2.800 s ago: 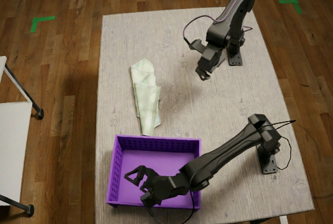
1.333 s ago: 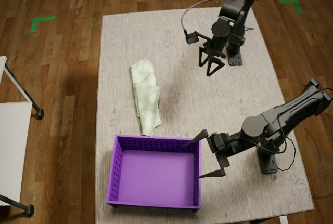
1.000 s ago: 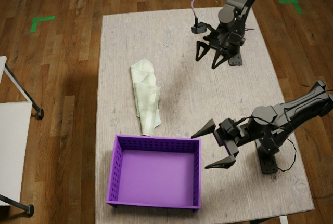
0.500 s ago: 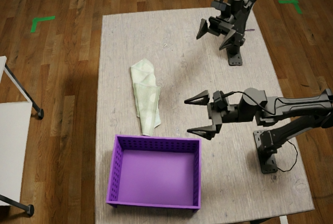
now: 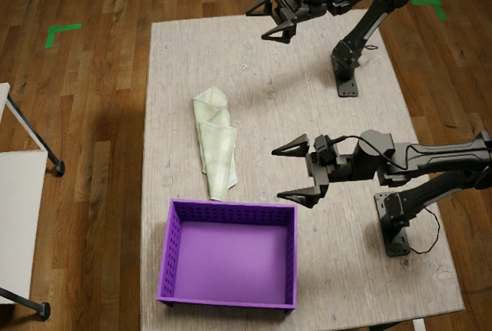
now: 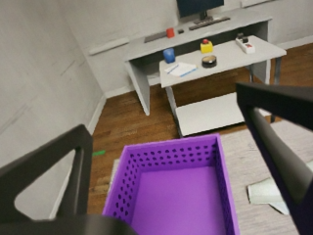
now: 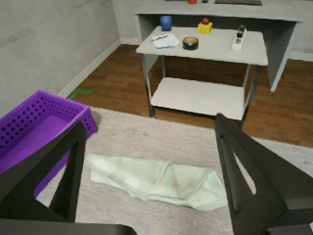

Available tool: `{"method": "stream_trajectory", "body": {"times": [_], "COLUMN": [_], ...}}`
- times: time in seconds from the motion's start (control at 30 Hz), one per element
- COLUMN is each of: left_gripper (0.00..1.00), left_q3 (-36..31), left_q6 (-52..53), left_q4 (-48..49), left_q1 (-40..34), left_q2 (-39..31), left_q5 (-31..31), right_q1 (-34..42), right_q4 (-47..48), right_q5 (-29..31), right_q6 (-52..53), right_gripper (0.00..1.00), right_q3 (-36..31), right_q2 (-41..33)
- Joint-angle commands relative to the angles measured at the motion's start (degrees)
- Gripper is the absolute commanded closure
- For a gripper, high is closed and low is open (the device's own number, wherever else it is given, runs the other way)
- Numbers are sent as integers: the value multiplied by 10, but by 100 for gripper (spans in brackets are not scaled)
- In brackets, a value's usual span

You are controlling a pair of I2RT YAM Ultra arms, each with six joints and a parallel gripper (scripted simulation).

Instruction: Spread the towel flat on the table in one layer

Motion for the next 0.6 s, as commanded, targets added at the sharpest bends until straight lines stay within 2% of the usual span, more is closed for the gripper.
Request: {"method": "stream_trajectory", "body": {"times": [0.0, 0.03, 0.07, 0.1, 0.17, 0.23, 0.27, 0.3, 0.33, 0.37, 0.57], "left_gripper": [0, 0, 0, 0, 0, 0, 0, 0, 0, 0, 0], "left_q3": [5, 5, 5, 5, 5, 5, 5, 5, 5, 5, 5], "left_q6": [0, 0, 0, 0, 0, 0, 0, 0, 0, 0, 0], "left_q4": [2, 2, 2, 2, 2, 2, 2, 2, 2, 2, 2], "left_q1": [0, 0, 0, 0, 0, 0, 0, 0, 0, 0, 0], "left_q2": [-1, -1, -1, -1, -1, -1, -1, -1, -1, -1, -1], "left_q5": [-3, -3, -3, -3, -3, -3, -3, -3, -3, -3, -3], "right_q1": [-11, -63, -58, -72, -168, -190, -189, -204, -252, -282, -291], "right_q4": [14, 15, 14, 13, 12, 16, 16, 16, 14, 15, 12], "right_q5": [30, -28, 41, 64, -33, -58, 6, 29, -27, -53, -67], "right_q6": [-7, -9, -8, -8, -5, -2, -4, -5, -4, -2, 0], "right_gripper": [0, 0, 0, 0, 0, 0, 0, 0, 0, 0, 0], "right_q3": [14, 15, 14, 14, 12, 15, 15, 15, 14, 14, 17], "right_q2": [-3, -4, -6, -3, -7, 4, -2, 0, -5, 1, 3]}}
